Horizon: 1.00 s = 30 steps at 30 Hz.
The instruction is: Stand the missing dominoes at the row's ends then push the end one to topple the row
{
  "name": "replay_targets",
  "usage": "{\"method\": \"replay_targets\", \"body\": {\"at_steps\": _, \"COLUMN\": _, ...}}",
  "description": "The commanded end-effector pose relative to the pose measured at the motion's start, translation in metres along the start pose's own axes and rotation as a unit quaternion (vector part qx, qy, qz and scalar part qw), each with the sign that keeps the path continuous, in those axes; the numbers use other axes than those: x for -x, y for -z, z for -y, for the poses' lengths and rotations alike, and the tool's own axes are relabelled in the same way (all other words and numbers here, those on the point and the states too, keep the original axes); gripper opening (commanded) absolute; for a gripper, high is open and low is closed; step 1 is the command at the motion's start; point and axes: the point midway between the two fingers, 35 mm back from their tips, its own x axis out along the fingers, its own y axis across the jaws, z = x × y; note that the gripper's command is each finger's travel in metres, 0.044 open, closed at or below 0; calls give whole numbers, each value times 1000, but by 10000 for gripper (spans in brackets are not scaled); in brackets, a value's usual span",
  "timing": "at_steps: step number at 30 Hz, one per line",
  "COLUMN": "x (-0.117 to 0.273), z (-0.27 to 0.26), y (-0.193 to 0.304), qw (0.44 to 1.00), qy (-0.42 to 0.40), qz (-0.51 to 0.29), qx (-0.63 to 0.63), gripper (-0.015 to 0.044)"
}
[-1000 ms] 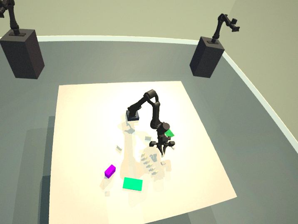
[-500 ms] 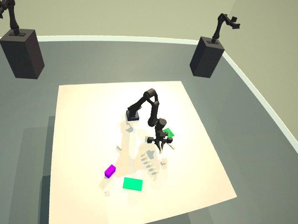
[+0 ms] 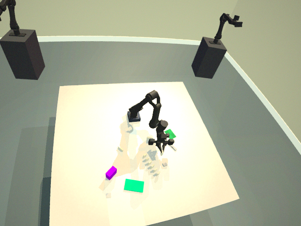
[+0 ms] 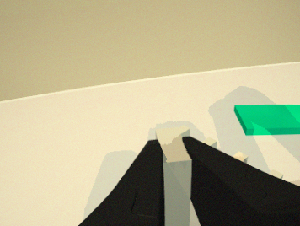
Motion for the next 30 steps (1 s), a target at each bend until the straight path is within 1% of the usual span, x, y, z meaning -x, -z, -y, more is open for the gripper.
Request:
{"method": "replay_targets", "body": {"at_steps": 1, "x": -3, "z": 0, "y": 11, "qw": 1000, "qy": 3, "qz": -2, "qx": -4, "gripper": 27}}
{"method": "replay_targets", "body": {"at_steps": 19, "x": -13, "z": 2, "y": 63, "qw": 1000, "qy": 8, "qz": -5, "qx": -23, "gripper": 27}}
{"method": "replay_targets", "body": {"at_steps": 30, "x": -13, "z": 2, "y": 65, "qw": 1000, "qy": 9, "qz": -5, "qx": -24, "gripper": 27}}
